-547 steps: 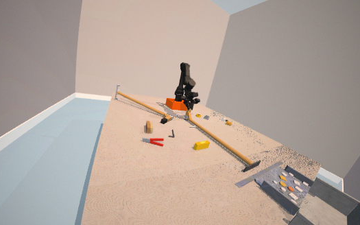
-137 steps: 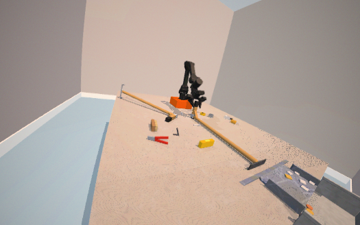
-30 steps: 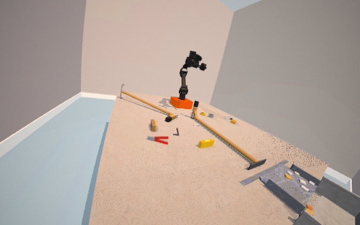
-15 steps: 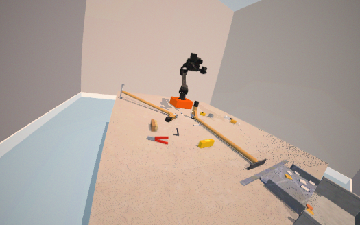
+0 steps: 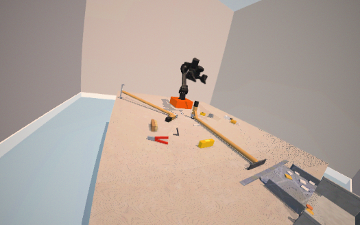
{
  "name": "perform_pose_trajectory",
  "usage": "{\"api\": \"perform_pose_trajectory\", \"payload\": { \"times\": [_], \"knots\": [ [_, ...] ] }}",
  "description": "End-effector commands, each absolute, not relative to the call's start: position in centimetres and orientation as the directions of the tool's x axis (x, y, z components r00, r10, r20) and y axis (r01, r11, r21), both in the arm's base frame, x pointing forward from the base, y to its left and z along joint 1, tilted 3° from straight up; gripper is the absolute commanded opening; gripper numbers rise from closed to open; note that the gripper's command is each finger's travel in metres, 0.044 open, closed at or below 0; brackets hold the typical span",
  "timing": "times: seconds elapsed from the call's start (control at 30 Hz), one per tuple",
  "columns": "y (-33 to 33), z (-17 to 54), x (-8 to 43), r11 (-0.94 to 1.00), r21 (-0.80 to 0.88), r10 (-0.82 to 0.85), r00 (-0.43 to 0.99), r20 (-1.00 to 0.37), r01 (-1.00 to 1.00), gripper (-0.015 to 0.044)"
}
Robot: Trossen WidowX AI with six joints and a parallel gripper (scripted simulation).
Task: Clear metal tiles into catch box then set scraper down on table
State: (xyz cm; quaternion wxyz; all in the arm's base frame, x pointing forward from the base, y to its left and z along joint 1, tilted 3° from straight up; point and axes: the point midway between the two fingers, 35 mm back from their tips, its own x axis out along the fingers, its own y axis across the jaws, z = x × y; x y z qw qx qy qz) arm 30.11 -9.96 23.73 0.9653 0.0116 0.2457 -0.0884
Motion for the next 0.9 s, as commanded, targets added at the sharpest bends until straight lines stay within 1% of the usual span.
{"api": "perform_pose_trajectory", "payload": {
  "times": [0.0, 0.67, 0.87],
  "knots": [
    [-10.2, 20.8, 30.6, 0.983, -0.022, -0.164, 0.823, -0.544, 0.182, 0.044],
    [-10.4, 10.0, 30.8, 0.98, -0.051, -0.161, 0.62, -0.768, 0.191, 0.044],
    [-10.4, 9.2, 30.6, 0.98, -0.055, -0.161, 0.602, -0.782, 0.191, 0.044]
  ]
}}
